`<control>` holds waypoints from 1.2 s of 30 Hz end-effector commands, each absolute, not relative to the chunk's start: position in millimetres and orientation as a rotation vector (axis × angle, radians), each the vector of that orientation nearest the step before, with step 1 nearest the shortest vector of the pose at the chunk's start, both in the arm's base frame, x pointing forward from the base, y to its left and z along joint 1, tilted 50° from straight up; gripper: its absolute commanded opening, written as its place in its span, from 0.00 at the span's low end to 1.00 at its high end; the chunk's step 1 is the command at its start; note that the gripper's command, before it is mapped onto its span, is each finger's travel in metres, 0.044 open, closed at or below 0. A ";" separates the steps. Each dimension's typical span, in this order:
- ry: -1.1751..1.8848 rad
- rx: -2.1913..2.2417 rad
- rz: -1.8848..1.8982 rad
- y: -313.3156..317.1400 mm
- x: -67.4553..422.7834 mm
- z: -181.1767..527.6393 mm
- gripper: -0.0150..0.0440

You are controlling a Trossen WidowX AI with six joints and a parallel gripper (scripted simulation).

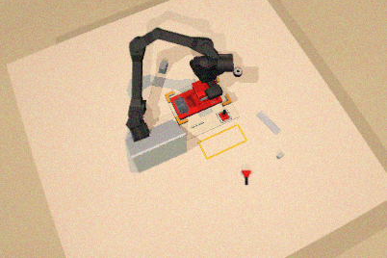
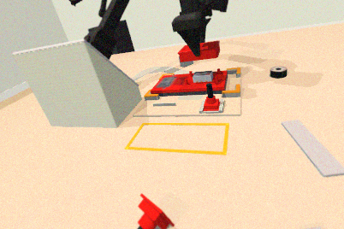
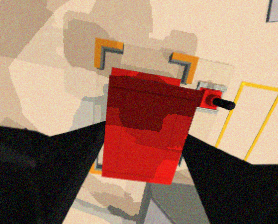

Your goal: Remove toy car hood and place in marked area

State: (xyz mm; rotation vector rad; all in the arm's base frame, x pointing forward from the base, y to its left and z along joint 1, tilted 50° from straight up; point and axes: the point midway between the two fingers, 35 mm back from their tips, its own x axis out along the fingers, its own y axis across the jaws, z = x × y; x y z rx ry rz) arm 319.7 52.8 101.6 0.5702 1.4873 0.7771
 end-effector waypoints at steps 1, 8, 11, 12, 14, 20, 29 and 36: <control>1.491 0.565 0.772 46.8 321.3 93.7 0.25; 1.493 0.546 0.761 21.2 328.2 68.0 0.25; 1.493 0.545 0.758 10.2 331.0 57.5 0.25; 1.494 0.545 0.758 6.5 331.8 53.9 0.25; 1.494 0.545 0.756 -0.9 333.1 46.8 0.25; 1.495 0.544 0.754 -22.9 335.1 24.8 0.25; 1.496 0.547 0.757 -55.1 332.8 -9.2 0.25; 1.495 0.552 0.764 -78.8 326.6 -36.4 0.25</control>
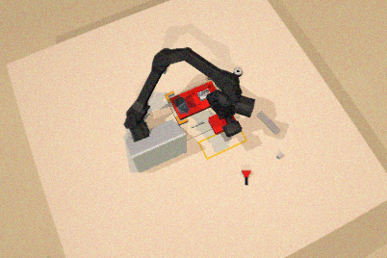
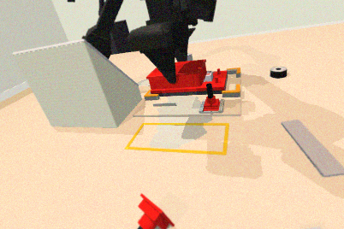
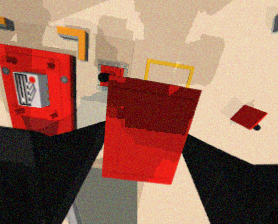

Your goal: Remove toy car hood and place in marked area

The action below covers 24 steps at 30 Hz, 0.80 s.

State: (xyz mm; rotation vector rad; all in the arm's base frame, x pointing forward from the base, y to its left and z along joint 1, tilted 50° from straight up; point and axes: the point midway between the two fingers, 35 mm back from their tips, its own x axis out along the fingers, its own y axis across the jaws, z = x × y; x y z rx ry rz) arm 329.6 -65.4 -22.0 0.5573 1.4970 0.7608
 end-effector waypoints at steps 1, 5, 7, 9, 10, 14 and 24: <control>1.495 0.553 0.765 -82.0 325.3 -40.4 0.25; 1.493 0.556 0.770 -92.6 320.8 -53.5 0.25; 1.493 0.556 0.771 -93.1 320.5 -54.2 0.25; 1.493 0.556 0.771 -93.0 320.5 -54.3 0.25; 1.493 0.556 0.771 -92.8 320.5 -54.4 0.25; 1.493 0.556 0.770 -91.2 320.6 -56.1 0.25; 1.493 0.556 0.770 -85.4 320.8 -61.7 0.25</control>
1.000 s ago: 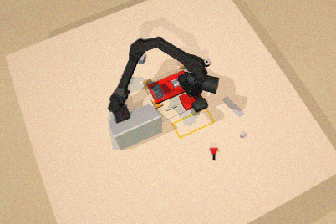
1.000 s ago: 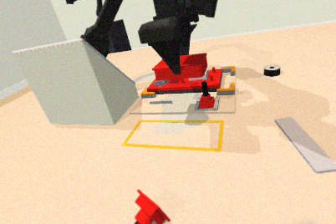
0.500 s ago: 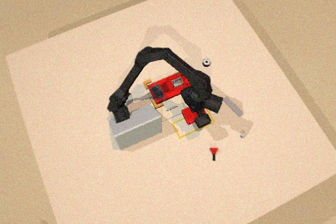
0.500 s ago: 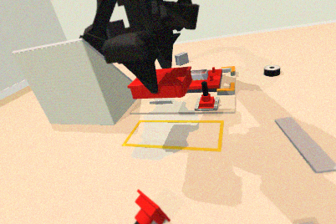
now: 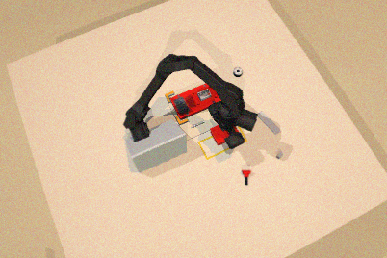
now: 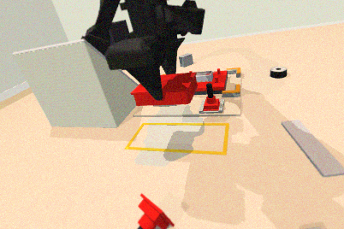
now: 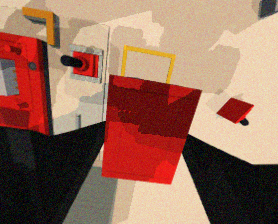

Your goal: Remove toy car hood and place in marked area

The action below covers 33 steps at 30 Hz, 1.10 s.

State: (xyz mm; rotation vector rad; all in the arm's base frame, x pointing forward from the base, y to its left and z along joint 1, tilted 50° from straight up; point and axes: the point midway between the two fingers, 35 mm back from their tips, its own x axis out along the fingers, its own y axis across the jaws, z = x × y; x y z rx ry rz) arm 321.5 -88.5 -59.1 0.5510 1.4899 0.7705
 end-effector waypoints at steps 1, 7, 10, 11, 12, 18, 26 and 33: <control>1.493 0.556 0.770 -84.8 320.8 -62.2 0.25; 1.493 0.556 0.770 -81.3 320.8 -65.5 0.25; 1.493 0.556 0.770 -79.6 320.7 -67.1 0.25; 1.493 0.556 0.770 -79.0 320.7 -67.7 0.25; 1.493 0.556 0.770 -78.4 320.7 -68.2 0.25; 1.493 0.556 0.770 -74.8 320.5 -71.5 0.25; 1.493 0.556 0.770 -70.1 320.2 -75.8 0.25; 1.493 0.556 0.770 -65.9 319.9 -79.4 0.25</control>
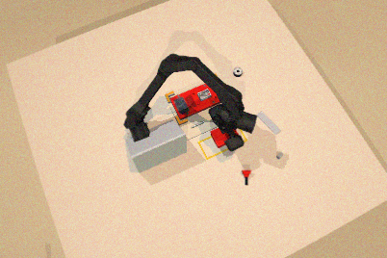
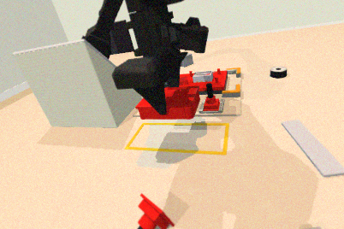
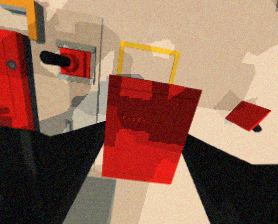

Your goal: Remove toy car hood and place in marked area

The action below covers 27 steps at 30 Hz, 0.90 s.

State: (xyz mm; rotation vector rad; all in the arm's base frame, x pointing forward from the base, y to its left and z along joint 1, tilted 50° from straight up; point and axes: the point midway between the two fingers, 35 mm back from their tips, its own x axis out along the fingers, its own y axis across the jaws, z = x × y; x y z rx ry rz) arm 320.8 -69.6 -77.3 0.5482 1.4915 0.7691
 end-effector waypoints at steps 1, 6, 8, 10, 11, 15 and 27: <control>1.493 0.556 0.770 -65.3 319.8 -80.0 0.25; 1.492 0.556 0.770 -62.3 319.5 -82.5 0.25; 1.492 0.556 0.770 -61.1 319.3 -83.6 0.25; 1.492 0.556 0.770 -59.9 319.2 -84.6 0.25; 1.492 0.556 0.770 -59.3 319.1 -85.1 0.25; 1.492 0.556 0.770 -56.9 318.7 -87.1 0.25; 1.492 0.557 0.771 -49.6 317.5 -93.2 0.25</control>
